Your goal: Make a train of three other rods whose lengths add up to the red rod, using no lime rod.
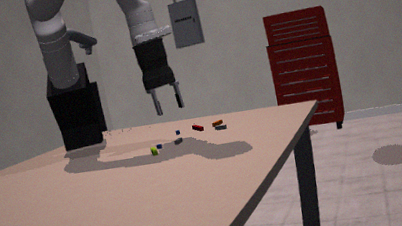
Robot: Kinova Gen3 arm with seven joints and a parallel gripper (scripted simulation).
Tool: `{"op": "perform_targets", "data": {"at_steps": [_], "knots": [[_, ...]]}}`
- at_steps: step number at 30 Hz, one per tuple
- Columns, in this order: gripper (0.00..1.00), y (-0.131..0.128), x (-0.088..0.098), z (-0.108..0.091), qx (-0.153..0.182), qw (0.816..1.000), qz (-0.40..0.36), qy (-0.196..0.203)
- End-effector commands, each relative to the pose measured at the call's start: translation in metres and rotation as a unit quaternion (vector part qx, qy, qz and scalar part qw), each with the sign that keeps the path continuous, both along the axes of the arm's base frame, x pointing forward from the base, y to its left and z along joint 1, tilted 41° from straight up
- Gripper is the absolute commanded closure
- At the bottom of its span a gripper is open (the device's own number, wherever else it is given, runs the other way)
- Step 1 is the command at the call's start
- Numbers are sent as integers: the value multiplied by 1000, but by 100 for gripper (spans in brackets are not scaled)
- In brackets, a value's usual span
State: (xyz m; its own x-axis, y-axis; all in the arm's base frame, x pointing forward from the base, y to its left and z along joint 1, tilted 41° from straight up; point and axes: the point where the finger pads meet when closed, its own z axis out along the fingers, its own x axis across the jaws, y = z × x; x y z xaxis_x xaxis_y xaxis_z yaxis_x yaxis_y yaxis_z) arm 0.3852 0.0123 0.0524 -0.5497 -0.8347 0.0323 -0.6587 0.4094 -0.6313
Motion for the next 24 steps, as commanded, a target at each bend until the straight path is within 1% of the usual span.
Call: {"op": "perform_targets", "data": {"at_steps": [1,3,7,12,24], "knots": [[0,-16,-10,-8,-16,1000,-14,7],[0,-16,-10,-8,-16,1000,-14,7],[0,-27,-18,-10,-22,999,-31,6],[0,-34,-24,-11,-25,999,-42,6],[0,-35,-25,-11,-26,999,-45,6]]}}
